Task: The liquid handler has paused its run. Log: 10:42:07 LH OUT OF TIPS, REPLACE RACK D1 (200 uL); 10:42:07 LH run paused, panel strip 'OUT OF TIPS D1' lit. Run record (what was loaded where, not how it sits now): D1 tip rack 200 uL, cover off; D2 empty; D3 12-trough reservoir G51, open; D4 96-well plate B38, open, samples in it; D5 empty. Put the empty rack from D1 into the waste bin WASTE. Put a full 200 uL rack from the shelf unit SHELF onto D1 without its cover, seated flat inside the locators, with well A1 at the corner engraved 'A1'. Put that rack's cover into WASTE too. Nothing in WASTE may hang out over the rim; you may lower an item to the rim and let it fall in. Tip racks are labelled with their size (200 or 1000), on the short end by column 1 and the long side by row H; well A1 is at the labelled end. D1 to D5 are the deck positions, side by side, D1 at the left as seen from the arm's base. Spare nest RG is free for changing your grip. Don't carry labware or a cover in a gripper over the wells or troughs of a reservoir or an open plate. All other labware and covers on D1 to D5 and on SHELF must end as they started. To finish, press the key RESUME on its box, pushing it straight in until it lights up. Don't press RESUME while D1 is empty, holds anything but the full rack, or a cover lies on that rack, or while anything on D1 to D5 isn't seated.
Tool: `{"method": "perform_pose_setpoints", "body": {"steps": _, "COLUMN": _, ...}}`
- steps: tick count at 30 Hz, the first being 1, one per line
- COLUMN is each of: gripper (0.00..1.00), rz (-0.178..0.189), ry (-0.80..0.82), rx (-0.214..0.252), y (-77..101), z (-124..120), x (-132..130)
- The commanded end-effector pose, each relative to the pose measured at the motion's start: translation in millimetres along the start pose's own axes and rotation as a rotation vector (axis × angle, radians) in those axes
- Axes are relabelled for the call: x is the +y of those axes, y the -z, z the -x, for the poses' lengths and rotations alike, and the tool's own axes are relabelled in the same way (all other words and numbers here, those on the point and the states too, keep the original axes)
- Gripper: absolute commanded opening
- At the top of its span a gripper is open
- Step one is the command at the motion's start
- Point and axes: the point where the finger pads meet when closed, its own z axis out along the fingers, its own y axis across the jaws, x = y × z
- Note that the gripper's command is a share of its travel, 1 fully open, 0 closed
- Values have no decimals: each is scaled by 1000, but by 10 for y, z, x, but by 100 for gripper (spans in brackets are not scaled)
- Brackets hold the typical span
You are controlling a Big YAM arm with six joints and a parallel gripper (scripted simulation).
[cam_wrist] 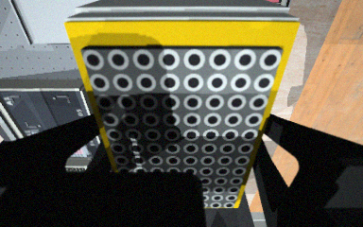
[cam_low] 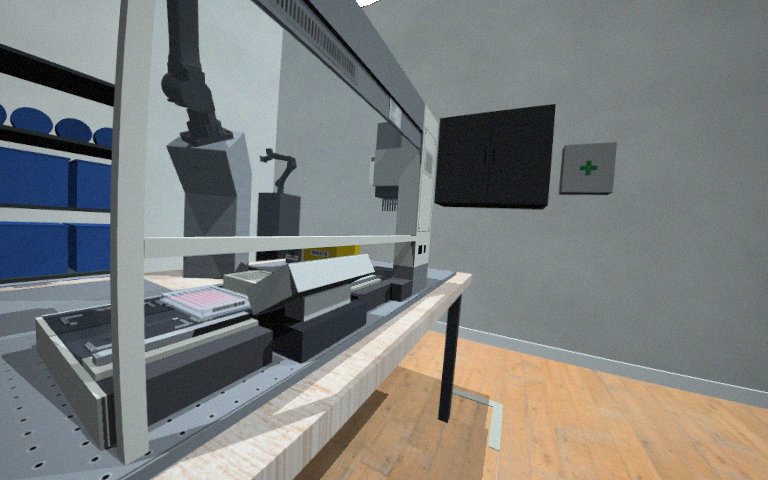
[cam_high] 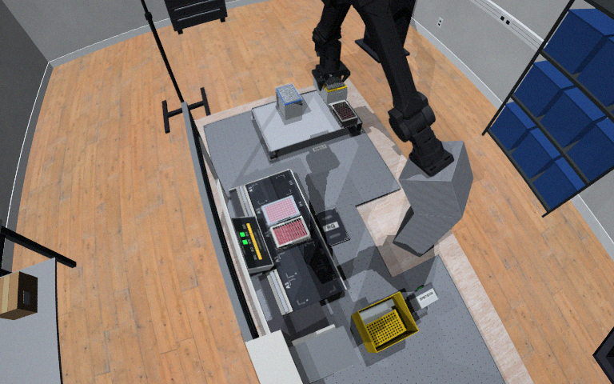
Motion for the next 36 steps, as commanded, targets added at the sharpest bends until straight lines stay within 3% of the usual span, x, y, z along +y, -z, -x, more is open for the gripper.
{"method": "perform_pose_setpoints", "body": {"steps": 1, "gripper": 0, "rz": 6, "ry": 15, "rx": -55, "y": 120, "z": 9, "x": 117}}
{"method": "perform_pose_setpoints", "body": {"steps": 6, "gripper": 0, "rz": 6, "ry": 14, "rx": -54, "y": 111, "z": -143, "x": 115}}
{"method": "perform_pose_setpoints", "body": {"steps": 21, "gripper": 0, "rz": 7, "ry": 12, "rx": -50, "y": 67, "z": -901, "x": 107}}
{"method": "perform_pose_setpoints", "body": {"steps": 25, "gripper": 0, "rz": 6, "ry": 11, "rx": -51, "y": 65, "z": -960, "x": 103}}
{"method": "perform_pose_setpoints", "body": {"steps": 27, "gripper": 0, "rz": 9, "ry": 17, "rx": -78, "y": 129, "z": -800, "x": 128}}
{"method": "perform_pose_setpoints", "body": {"steps": 30, "gripper": 0, "rz": 6, "ry": 9, "rx": -59, "y": 75, "z": -879, "x": 97}}
{"method": "perform_pose_setpoints", "body": {"steps": 32, "gripper": 0, "rz": 14, "ry": 23, "rx": -83, "y": 148, "z": -770, "x": 270}}
{"method": "perform_pose_setpoints", "body": {"steps": 36, "gripper": 0, "rz": 14, "ry": 16, "rx": -67, "y": 152, "z": -811, "x": 470}}
